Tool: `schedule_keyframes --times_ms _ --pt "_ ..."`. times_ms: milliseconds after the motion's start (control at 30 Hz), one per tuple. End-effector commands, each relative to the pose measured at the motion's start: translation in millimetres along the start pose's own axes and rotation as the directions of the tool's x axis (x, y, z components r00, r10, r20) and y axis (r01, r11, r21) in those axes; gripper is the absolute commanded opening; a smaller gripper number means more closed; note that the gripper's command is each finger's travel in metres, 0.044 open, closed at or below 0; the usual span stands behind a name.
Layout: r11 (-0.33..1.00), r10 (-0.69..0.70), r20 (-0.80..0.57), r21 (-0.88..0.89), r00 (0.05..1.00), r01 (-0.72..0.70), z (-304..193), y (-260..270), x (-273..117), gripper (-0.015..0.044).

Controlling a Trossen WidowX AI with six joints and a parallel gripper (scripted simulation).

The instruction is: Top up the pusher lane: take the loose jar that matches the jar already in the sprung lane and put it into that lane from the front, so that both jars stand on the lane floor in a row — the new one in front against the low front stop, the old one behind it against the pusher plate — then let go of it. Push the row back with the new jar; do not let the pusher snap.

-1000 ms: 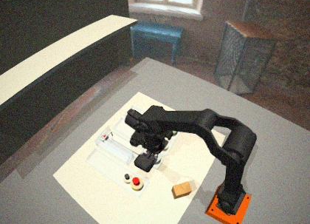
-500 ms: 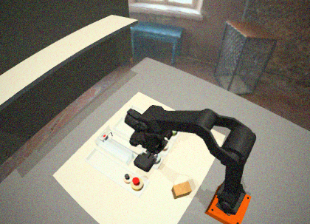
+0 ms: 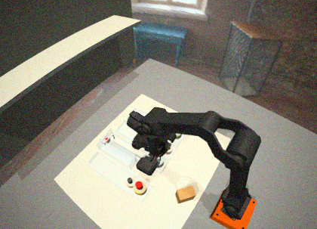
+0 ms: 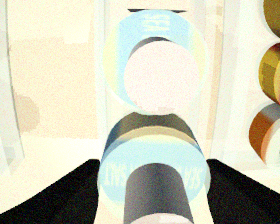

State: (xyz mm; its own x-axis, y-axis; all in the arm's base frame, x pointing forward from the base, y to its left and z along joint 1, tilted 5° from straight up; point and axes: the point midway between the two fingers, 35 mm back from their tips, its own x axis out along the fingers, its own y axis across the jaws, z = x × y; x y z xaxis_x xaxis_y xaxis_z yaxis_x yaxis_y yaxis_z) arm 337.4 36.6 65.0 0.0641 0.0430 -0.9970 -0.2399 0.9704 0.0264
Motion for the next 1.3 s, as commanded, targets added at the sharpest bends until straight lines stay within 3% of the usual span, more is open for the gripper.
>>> schedule_keyframes --times_ms 0,1267 --pt "1.0 -0.001 0.033 0.0 0.999 0.001 10.0 0.4 -4.3 0.0" --pt "1.0 -0.001 0.033 0.0 0.999 0.001 12.8 0.4 1.3 0.0"
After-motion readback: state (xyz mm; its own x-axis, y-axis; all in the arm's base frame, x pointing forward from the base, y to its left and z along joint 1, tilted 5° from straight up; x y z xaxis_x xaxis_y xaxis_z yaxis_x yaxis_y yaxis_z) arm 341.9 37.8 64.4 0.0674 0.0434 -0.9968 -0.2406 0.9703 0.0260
